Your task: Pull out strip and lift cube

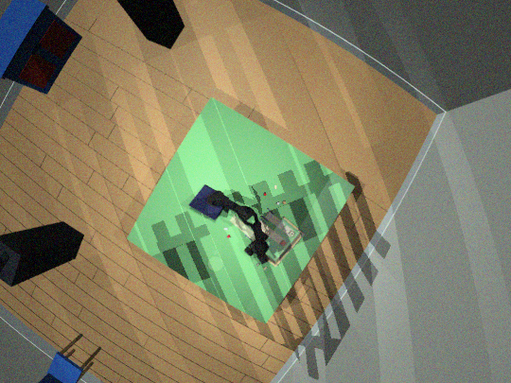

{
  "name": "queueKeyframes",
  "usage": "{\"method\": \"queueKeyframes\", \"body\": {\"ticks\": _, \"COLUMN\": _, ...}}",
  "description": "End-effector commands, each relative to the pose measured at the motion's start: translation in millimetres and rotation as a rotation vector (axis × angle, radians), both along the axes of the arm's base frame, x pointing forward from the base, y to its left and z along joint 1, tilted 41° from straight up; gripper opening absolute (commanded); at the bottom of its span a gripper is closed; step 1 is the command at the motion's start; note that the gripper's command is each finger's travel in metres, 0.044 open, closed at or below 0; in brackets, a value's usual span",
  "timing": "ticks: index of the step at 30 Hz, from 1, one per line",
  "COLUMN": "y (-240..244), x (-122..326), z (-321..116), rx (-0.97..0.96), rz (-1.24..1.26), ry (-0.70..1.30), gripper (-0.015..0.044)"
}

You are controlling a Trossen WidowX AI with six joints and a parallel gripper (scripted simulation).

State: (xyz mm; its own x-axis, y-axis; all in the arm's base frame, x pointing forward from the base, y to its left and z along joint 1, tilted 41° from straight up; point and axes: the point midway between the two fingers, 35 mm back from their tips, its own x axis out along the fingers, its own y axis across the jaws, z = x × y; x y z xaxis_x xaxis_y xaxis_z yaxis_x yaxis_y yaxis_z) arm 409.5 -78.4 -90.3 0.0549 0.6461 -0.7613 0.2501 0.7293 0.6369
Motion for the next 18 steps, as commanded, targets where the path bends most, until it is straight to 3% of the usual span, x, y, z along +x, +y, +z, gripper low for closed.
{"method": "queueKeyframes", "body": {"ticks": 1, "y": -1, "x": -2, "z": 2, "rx": 0.0, "rz": 0.0, "ry": 0.0, "gripper": 0.0006}}
{"method": "queueKeyframes", "body": {"ticks": 18, "y": -14, "x": -60, "z": 40, "rx": 0.006, "rz": -0.004, "ry": 0.008, "gripper": 0.0}}
